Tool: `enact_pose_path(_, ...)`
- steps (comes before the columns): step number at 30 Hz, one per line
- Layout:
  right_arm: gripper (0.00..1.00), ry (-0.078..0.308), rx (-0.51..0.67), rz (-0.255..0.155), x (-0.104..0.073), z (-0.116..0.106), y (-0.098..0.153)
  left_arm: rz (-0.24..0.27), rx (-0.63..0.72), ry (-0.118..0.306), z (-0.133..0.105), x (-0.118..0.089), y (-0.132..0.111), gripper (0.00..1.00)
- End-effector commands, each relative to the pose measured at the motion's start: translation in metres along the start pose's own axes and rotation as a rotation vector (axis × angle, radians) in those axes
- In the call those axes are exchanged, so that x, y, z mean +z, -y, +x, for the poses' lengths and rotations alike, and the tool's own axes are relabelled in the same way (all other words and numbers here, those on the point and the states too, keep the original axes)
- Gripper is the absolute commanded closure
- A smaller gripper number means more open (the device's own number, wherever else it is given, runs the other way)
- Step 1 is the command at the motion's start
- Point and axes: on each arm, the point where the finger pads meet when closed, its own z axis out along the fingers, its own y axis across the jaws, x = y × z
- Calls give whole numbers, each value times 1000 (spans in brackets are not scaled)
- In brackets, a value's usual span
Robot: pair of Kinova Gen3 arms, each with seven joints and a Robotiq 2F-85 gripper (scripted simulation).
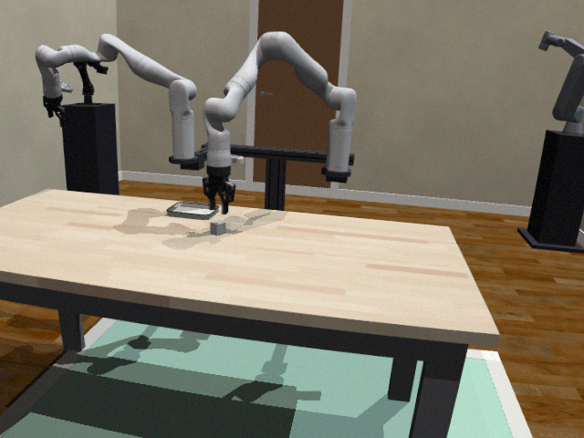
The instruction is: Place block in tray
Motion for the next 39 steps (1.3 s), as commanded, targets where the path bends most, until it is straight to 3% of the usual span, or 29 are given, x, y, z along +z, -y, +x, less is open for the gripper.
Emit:
enact_pose_path(1,2,4,90,-42,0,18,-2,0,0,3,-1,-1,0,351)
enact_pose_path(8,2,4,224,-110,0,42,-8,0,0,3,-1,-1,0,351)
enact_pose_path(10,2,4,224,-110,0,42,-8,0,0,3,-1,-1,0,351)
enact_pose_path(12,2,4,293,-143,0,53,-11,0,0,3,-1,-1,0,351)
enact_pose_path(21,2,6,462,-225,-3,78,-18,0,0,3,-1,-1,0,351)
enact_pose_path(27,2,7,540,-261,-5,89,-22,0,0,3,-1,-1,0,351)
enact_pose_path(39,2,16,797,-379,-15,117,-32,0,0,3,-1,-1,0,351)
